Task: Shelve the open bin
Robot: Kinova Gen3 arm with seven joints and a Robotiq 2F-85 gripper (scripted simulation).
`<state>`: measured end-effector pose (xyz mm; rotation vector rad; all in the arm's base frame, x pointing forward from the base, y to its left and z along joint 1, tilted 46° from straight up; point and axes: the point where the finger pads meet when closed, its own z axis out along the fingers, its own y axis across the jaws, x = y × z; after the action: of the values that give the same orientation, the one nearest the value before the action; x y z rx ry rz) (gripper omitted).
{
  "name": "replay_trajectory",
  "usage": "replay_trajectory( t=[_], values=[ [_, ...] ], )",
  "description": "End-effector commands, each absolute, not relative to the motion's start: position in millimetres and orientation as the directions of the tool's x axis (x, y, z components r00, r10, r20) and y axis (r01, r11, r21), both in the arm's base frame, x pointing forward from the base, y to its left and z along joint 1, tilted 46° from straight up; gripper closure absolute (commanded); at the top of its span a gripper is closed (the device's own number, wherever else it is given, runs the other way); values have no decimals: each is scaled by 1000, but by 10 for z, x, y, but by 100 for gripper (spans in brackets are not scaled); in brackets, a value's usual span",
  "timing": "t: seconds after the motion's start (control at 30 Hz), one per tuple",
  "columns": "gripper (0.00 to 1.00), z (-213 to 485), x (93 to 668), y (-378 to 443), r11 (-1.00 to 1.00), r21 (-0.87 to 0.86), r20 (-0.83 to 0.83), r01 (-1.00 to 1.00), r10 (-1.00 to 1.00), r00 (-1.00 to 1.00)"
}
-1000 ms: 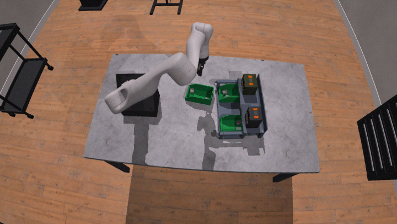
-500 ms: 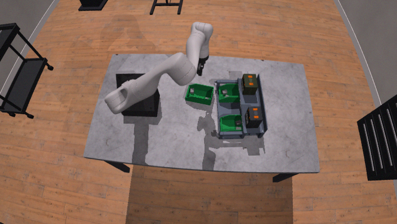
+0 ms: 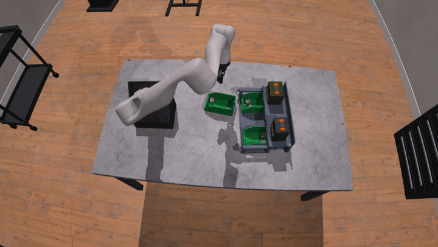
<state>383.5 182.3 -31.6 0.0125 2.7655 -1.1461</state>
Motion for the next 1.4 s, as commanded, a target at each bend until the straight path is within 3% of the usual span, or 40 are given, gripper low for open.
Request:
replay_trajectory(
  t=[0.0,1.37],
  values=[
    [0,-309,3835,1836,710,-702,-140,64,-50,-989],
    [0,-1000,3968,1140,710,-702,-140,64,-50,-989]
  ],
)
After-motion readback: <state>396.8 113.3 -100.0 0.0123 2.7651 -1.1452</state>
